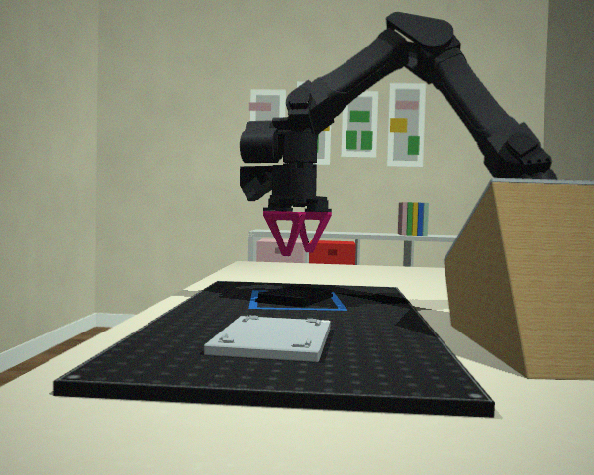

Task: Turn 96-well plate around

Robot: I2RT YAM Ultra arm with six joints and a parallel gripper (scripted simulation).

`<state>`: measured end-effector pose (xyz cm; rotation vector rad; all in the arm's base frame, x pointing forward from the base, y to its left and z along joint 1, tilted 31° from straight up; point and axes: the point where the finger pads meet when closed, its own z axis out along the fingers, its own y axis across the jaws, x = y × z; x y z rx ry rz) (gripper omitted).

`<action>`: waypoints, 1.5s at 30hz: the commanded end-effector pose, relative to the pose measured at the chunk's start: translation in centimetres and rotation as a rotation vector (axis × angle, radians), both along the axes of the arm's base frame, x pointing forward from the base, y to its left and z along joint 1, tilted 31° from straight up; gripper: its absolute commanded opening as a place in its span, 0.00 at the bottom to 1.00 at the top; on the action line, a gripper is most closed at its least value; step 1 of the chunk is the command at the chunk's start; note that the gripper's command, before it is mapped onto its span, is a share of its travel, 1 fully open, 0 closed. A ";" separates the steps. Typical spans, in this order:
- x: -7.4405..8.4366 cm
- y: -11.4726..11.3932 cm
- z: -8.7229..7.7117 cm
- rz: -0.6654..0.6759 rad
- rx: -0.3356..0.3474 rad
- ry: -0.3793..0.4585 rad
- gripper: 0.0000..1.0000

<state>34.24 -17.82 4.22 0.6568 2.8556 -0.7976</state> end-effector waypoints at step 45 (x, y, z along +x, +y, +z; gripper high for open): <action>0.5 0.3 0.6 -0.463 -0.007 -0.304 1.00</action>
